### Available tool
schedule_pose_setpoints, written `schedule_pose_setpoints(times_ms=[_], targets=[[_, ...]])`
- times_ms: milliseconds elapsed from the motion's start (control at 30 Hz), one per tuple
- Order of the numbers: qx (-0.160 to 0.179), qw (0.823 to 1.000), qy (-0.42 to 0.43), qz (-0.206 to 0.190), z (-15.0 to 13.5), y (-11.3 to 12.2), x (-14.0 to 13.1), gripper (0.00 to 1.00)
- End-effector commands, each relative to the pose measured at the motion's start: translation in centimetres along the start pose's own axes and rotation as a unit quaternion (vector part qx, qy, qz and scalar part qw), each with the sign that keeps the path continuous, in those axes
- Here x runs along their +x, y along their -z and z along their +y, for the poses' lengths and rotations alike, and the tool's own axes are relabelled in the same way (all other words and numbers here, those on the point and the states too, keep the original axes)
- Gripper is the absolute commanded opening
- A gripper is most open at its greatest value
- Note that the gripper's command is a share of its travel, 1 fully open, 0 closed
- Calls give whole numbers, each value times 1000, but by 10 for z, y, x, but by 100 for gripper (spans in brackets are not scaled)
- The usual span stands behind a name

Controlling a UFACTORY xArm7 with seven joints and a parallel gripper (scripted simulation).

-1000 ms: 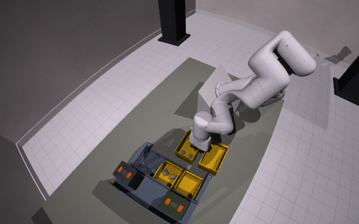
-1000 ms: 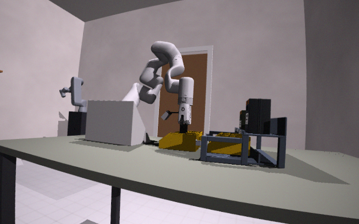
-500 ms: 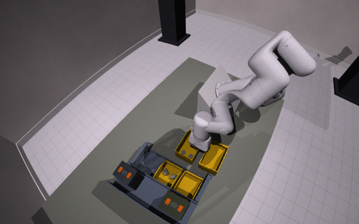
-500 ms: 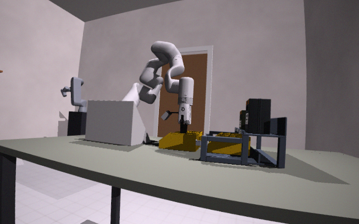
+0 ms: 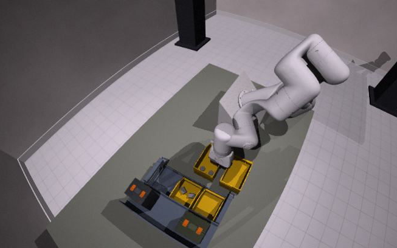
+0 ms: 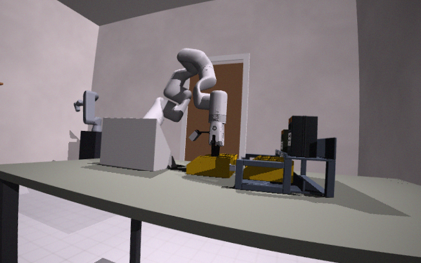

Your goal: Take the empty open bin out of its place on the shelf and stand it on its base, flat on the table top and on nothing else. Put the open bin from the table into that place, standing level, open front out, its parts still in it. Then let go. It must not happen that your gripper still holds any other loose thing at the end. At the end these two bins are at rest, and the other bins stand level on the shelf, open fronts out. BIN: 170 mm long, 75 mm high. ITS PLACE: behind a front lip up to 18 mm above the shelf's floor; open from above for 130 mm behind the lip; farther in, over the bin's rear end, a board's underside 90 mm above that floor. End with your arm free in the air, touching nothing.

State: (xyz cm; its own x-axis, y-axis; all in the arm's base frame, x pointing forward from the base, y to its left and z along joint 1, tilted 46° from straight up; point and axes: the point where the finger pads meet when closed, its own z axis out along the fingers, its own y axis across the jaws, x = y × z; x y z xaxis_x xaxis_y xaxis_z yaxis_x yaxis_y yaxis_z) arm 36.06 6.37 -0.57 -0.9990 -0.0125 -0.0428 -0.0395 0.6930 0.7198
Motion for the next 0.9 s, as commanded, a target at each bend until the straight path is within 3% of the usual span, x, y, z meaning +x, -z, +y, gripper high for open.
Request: schedule_pose_setpoints(times_ms=[0, 500, 867], targets=[[1, 1000, 0, -2, -1, 1, -1, 0], [1, 1000, 0, -2, -1, 3, -1, 0], [1, 1000, 0, -2, -1, 24, -1, 0]])
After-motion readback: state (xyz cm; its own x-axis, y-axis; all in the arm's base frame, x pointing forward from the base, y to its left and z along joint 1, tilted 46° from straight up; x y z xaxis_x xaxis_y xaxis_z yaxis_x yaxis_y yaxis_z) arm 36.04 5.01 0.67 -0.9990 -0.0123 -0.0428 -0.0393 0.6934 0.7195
